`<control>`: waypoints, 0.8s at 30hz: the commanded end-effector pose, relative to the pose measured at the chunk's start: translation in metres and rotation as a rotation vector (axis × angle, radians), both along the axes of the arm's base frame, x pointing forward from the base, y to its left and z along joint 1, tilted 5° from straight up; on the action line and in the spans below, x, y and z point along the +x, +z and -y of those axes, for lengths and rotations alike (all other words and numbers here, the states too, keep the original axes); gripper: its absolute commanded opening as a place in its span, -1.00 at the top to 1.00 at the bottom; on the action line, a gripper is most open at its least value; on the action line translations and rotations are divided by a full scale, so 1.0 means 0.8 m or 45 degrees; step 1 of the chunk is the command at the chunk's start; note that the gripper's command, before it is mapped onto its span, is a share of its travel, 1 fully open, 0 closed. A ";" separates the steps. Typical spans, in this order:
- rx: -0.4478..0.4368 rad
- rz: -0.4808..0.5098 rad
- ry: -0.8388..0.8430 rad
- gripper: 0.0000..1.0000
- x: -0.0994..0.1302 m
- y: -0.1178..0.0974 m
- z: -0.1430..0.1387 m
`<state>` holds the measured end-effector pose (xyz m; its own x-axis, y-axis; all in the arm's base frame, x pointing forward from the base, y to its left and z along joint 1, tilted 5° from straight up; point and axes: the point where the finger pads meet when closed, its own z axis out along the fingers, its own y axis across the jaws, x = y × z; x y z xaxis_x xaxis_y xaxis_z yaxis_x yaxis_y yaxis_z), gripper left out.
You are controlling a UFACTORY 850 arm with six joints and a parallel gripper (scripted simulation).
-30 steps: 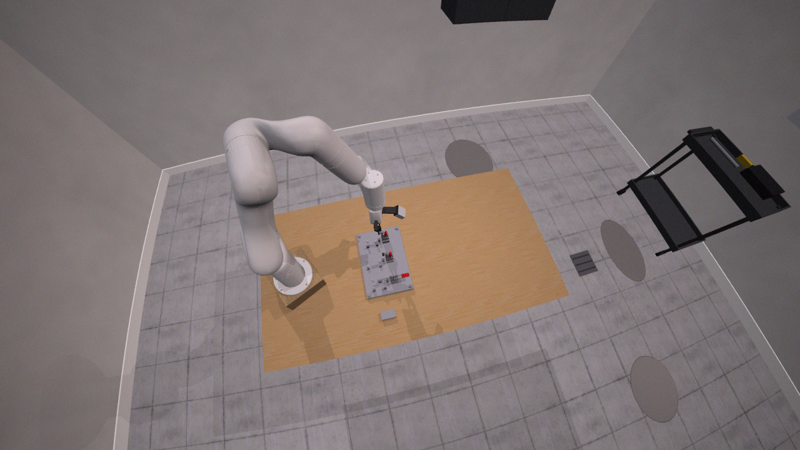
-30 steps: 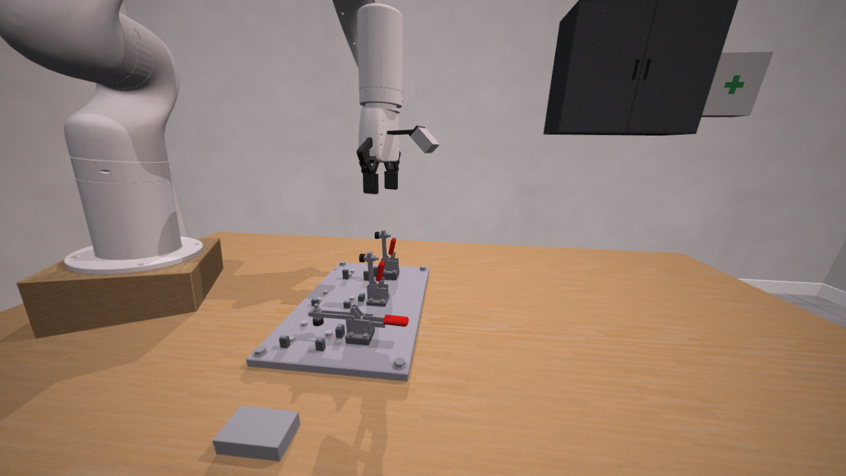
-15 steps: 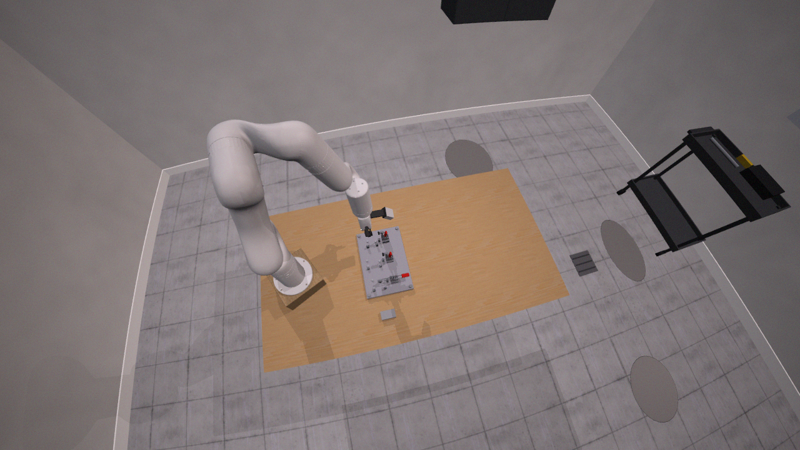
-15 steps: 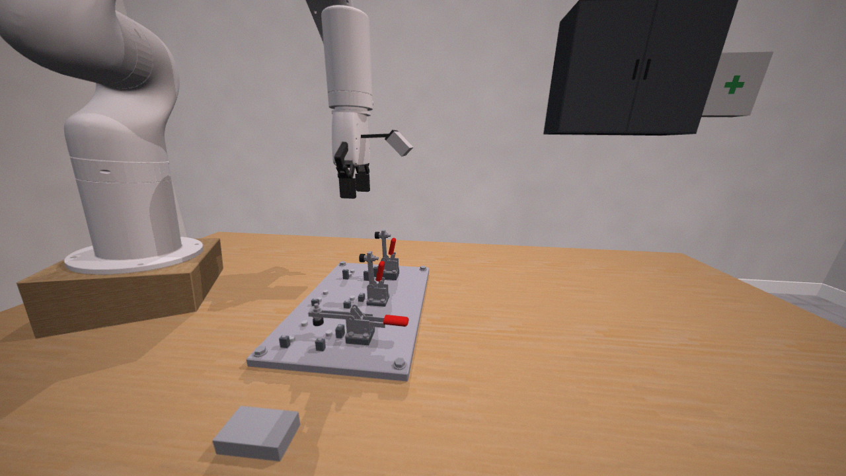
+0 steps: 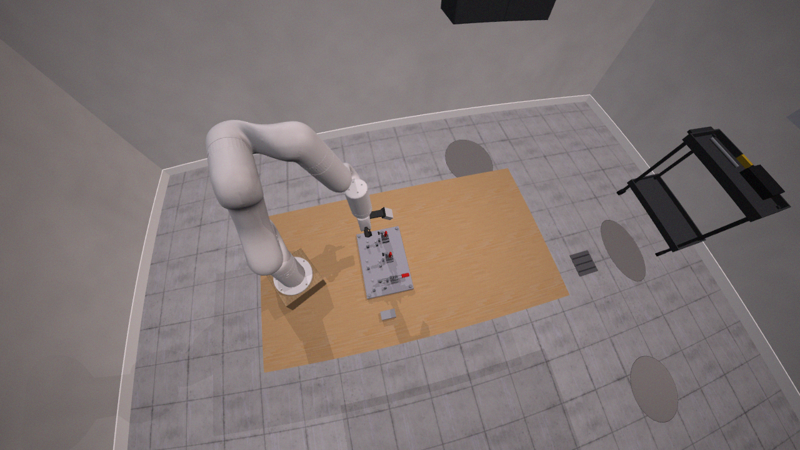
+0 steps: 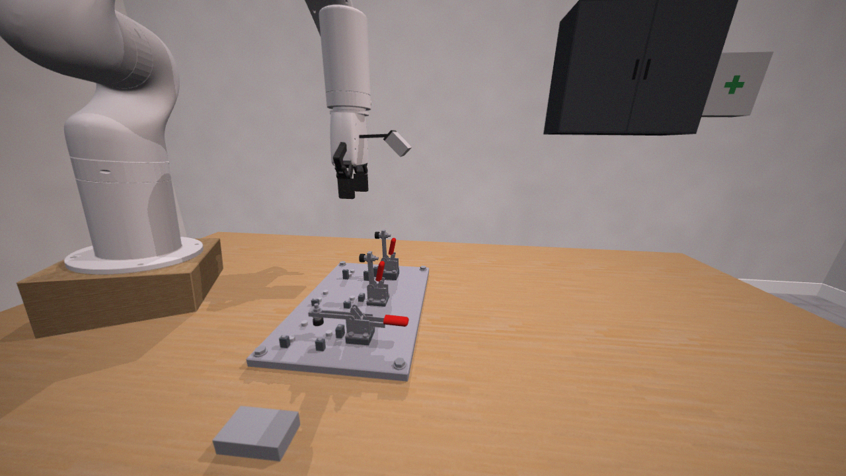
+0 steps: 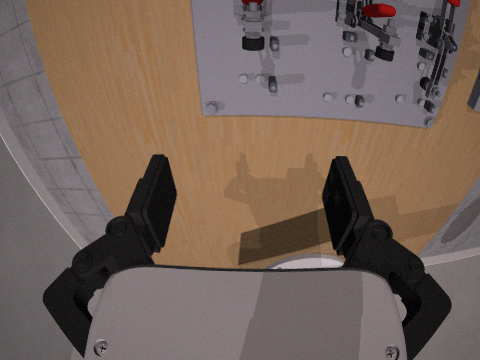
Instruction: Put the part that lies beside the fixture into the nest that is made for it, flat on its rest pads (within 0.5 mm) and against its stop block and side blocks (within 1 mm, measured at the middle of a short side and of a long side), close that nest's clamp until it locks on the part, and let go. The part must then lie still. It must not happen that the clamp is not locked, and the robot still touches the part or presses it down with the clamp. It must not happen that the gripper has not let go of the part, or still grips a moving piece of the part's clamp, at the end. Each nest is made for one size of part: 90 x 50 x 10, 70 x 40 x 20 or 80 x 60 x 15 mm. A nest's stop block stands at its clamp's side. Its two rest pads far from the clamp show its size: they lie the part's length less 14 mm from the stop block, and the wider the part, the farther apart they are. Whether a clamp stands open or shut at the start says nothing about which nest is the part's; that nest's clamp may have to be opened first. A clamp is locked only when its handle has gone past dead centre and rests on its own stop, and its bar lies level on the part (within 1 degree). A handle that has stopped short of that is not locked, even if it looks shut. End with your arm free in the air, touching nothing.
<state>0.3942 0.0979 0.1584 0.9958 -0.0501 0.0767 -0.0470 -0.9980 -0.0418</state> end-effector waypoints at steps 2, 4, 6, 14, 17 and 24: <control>0.001 0.002 0.000 -1.00 0.001 0.001 0.000; 0.001 0.002 0.000 -1.00 0.001 0.001 0.000; 0.001 0.002 0.000 1.00 0.001 0.001 0.000; 0.001 0.002 0.000 1.00 0.001 0.001 0.000; 0.001 0.002 0.000 1.00 0.001 0.001 0.000; 0.001 0.002 0.000 1.00 0.001 0.001 0.000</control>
